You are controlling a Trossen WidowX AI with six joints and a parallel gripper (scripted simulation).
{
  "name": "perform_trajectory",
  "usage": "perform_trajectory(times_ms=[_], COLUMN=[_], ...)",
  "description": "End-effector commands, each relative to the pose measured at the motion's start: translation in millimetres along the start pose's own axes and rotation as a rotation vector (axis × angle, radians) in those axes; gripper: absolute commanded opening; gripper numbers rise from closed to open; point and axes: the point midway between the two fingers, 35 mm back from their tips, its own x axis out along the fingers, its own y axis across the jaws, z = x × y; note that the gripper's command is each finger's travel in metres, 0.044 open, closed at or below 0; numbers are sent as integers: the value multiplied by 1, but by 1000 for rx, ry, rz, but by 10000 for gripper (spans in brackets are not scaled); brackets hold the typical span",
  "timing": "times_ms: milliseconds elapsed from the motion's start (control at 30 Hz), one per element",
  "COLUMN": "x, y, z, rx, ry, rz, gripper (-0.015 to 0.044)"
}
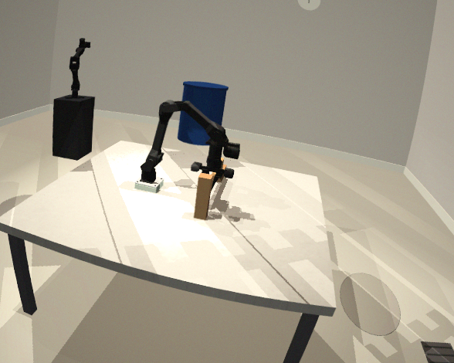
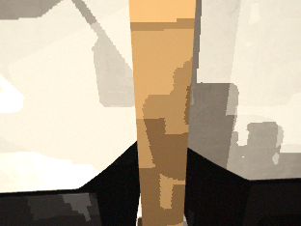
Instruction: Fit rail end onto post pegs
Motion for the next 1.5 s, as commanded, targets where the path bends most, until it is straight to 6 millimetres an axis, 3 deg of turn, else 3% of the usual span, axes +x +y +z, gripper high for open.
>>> perform_trajectory(times_ms=[0,1467], x=[-1,0], y=[-2,0], z=[0,-10], rx=[0,0], ry=[-2,-1], rz=[-7,-7], gripper=[0,0])
